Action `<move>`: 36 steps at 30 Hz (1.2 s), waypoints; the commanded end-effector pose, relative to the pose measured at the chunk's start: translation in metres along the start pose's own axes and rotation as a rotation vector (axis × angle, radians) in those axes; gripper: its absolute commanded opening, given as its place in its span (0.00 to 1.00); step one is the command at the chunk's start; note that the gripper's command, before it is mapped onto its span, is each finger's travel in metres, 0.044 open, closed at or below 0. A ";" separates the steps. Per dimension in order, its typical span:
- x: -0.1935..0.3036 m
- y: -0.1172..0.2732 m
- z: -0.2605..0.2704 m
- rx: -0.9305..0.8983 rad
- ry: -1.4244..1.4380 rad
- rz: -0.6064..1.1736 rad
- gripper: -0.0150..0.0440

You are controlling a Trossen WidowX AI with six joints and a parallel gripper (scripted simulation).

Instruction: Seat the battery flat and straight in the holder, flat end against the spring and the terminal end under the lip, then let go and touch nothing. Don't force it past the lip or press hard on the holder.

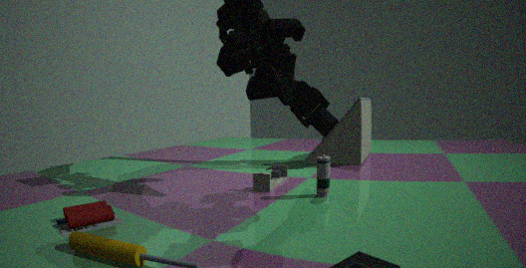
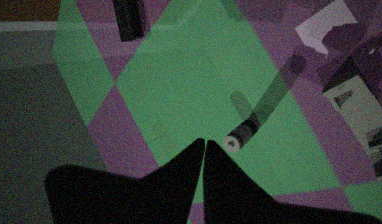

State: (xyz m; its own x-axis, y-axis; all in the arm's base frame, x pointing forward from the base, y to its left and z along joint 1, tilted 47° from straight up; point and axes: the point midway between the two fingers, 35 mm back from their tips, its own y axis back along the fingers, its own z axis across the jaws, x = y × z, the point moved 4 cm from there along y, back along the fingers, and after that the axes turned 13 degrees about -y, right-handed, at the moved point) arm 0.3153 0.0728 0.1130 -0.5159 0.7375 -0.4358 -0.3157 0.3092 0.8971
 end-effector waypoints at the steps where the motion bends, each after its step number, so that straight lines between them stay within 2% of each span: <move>1: 0.025 -0.016 -0.004 0.229 -0.014 -0.040 0.25; 7: 0.056 -0.029 -0.011 0.521 0.013 -0.223 0.25; 14: 0.056 -0.034 -0.013 0.528 0.015 -0.231 0.25; 24: 0.039 -0.095 -0.051 0.529 0.015 -0.234 0.25; 36: 0.040 -0.102 -0.041 0.529 0.014 -0.234 0.25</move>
State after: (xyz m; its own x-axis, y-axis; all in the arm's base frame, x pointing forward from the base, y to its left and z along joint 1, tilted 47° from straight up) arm 0.2895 0.0442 0.0043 -0.4897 0.6099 -0.6231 0.0181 0.7216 0.6921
